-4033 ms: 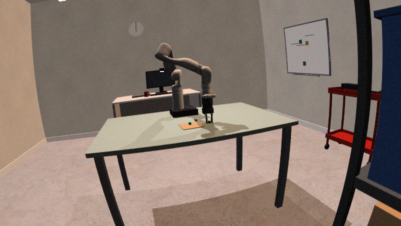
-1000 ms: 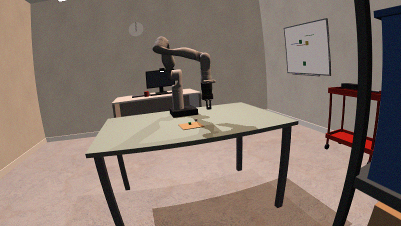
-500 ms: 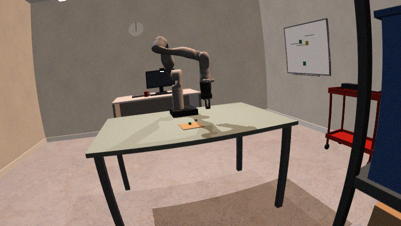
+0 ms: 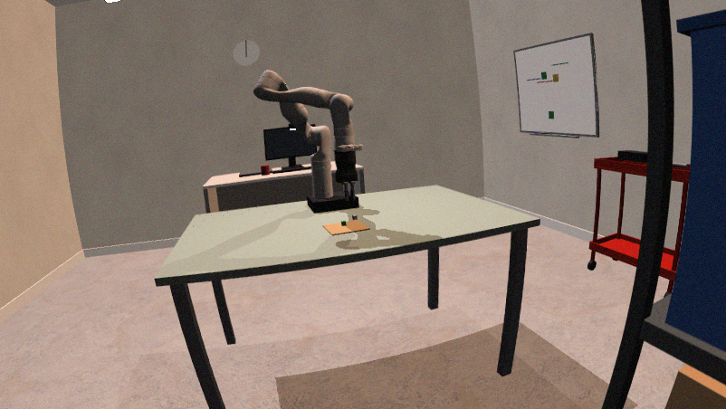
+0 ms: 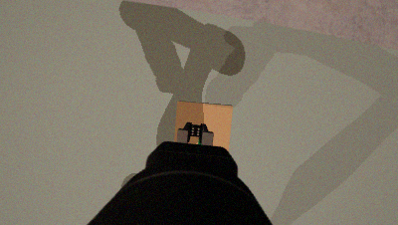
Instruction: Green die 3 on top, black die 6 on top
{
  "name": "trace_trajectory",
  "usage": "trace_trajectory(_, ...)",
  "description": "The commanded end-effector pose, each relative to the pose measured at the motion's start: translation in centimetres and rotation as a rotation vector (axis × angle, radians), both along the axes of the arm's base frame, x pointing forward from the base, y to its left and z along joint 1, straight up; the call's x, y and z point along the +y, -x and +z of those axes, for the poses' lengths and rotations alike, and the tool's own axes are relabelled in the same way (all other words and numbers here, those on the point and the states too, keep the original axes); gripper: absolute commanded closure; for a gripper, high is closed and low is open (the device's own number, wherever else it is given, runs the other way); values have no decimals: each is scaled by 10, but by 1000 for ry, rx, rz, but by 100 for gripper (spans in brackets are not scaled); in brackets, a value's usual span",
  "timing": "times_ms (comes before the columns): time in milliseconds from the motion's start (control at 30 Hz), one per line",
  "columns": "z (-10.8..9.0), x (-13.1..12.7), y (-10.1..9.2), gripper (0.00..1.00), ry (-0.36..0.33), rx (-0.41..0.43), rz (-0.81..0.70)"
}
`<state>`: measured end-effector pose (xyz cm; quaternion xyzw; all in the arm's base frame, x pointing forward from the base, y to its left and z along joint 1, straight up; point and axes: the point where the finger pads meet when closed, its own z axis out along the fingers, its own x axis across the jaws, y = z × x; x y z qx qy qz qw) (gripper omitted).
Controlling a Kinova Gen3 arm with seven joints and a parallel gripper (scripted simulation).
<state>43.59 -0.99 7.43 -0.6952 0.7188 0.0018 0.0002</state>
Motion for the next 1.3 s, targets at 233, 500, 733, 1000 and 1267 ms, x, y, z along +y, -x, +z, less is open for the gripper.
trace_trajectory(233,1,-20,-1,66,-3,-2,-34)
trace_trajectory(500,0,-20,-1,66,-3,-2,-34)
trace_trajectory(733,-13,-20,-1,66,-3,-2,-34)
trace_trajectory(1000,-38,-20,-1,66,-3,-2,-34)
trace_trajectory(1267,-76,-19,-1,66,-3,-2,-34)
